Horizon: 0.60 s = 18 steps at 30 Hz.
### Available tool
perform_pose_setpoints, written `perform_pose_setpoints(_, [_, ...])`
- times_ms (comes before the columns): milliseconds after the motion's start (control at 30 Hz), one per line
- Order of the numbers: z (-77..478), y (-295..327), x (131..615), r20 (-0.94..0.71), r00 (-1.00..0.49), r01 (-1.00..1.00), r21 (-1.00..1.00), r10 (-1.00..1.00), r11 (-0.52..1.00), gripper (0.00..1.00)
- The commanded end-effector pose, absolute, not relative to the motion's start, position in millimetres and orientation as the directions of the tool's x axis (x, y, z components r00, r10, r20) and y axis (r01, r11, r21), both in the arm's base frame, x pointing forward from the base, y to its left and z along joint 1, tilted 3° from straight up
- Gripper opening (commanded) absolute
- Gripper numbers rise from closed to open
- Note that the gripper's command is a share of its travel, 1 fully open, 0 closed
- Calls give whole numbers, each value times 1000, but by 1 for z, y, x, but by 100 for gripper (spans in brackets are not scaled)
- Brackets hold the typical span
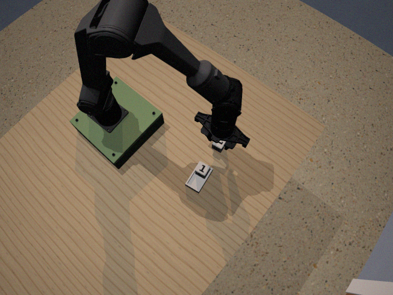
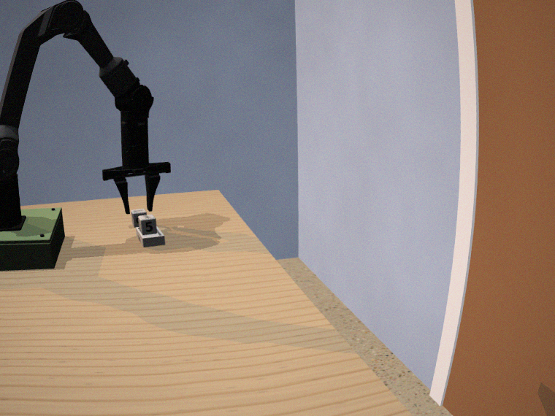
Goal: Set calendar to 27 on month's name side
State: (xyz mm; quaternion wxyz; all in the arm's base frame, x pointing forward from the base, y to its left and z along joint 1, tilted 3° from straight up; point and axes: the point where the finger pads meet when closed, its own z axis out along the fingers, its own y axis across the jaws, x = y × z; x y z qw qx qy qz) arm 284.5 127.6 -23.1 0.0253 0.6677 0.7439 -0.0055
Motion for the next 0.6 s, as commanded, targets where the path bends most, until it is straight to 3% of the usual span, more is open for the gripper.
perform_pose_setpoints(0, [-28, 127, 284, -47, -106, 994, 22, 993, 107, 60])
perform_pose_setpoints(567, [-42, 126, 285, -46, -106, 994, 23, 993, 107, 60])
